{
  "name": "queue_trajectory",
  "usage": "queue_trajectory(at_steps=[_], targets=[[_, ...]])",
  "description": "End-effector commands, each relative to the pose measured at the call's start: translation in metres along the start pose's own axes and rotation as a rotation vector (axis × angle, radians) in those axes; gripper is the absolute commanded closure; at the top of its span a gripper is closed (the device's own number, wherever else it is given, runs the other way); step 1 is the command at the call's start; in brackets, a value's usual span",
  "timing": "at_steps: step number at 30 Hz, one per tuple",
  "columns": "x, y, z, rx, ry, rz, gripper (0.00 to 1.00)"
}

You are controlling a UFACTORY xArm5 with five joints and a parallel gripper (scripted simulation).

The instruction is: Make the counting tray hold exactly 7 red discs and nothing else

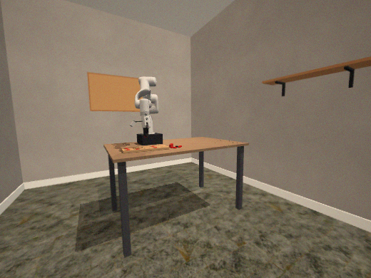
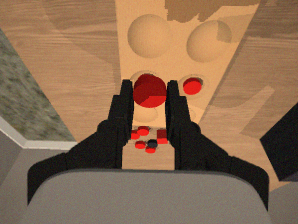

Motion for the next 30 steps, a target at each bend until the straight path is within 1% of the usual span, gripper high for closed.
queue_trajectory(at_steps=[1, 3, 6, 9, 10, 12, 19, 30], targets=[[-0.002, -0.002, -0.005, -0.002, 0.001, 0.002, 1.00], [-0.002, -0.002, -0.020, -0.002, 0.001, 0.002, 1.00], [-0.003, -0.002, -0.053, -0.002, 0.001, 0.002, 1.00], [-0.003, -0.002, -0.075, -0.002, 0.001, 0.002, 1.00], [-0.003, -0.001, -0.080, -0.002, 0.001, 0.002, 1.00], [-0.003, -0.001, -0.084, -0.002, 0.001, 0.002, 1.00], [-0.003, -0.001, -0.086, -0.002, 0.001, 0.002, 1.00], [-0.003, -0.001, -0.098, -0.002, 0.001, 0.002, 1.00]])
Point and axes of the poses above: the point where the finger pads meet when closed, its own z axis back along the fingers, its own y axis across the jaws, x = y × z, the point moved 5 cm from there along z, back along the fingers, and after that the axes turned 3 degrees about z, right-handed, at the moved point
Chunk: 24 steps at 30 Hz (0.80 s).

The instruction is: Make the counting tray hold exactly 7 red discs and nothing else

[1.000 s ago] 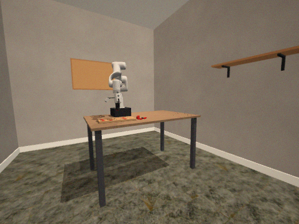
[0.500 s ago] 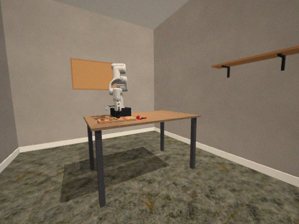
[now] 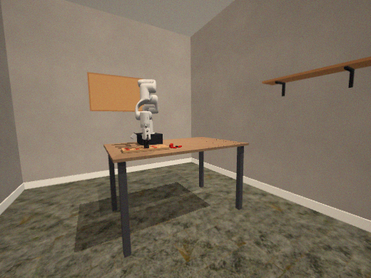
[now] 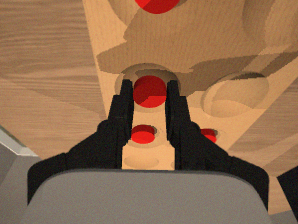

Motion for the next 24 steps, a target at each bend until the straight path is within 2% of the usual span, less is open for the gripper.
queue_trajectory(at_steps=[1, 14, 15, 24], targets=[[-0.0006, -0.0013, -0.0007, -0.004, 0.002, 0.000, 1.00], [-0.0006, -0.0013, -0.0008, -0.004, 0.002, 0.000, 1.00], [-0.0006, -0.0013, -0.0008, -0.004, 0.002, 0.000, 0.67], [-0.0006, -0.0013, -0.0008, -0.004, 0.002, 0.000, 0.67]])
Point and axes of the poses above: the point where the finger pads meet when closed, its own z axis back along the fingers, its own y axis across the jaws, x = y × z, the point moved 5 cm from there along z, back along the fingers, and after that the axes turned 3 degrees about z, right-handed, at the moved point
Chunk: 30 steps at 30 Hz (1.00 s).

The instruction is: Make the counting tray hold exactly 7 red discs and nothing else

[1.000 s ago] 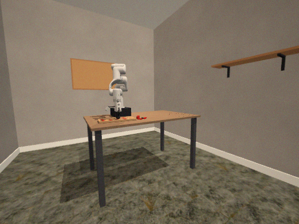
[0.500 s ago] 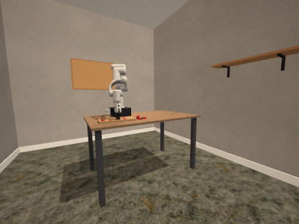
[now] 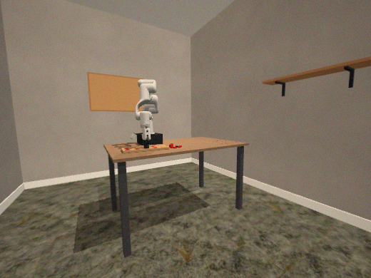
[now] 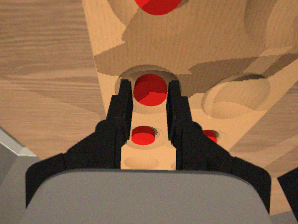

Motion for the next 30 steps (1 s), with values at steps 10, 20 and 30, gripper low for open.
queue_trajectory(at_steps=[10, 20, 30], targets=[[0.000, -0.001, 0.001, -0.003, 0.001, 0.000, 0.67], [0.000, -0.001, 0.001, -0.003, 0.001, 0.000, 0.67], [-0.001, -0.002, 0.018, -0.003, 0.001, 0.000, 0.67]])
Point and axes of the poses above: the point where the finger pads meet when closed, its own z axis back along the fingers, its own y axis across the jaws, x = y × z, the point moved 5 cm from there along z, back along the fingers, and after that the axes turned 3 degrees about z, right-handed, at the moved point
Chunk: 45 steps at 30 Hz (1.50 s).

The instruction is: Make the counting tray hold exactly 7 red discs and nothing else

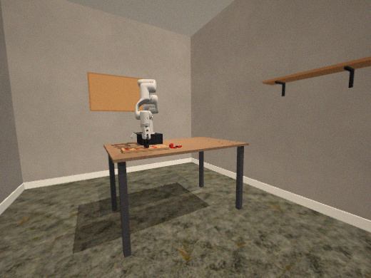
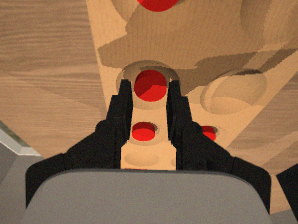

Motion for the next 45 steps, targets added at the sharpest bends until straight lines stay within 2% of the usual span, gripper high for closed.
queue_trajectory(at_steps=[1, 3, 8, 10, 11, 12, 45], targets=[[0.000, -0.002, 0.023, -0.004, 0.002, 0.000, 0.67], [0.000, -0.002, 0.049, -0.004, 0.002, 0.000, 0.67], [0.001, -0.002, 0.088, -0.004, 0.002, 0.000, 0.67], [0.001, -0.002, 0.094, -0.004, 0.002, 0.000, 0.67], [0.001, -0.001, 0.095, -0.004, 0.002, 0.000, 0.67], [0.001, -0.001, 0.095, -0.004, 0.002, 0.000, 0.53], [0.001, -0.001, 0.095, -0.004, 0.002, 0.000, 0.53]])
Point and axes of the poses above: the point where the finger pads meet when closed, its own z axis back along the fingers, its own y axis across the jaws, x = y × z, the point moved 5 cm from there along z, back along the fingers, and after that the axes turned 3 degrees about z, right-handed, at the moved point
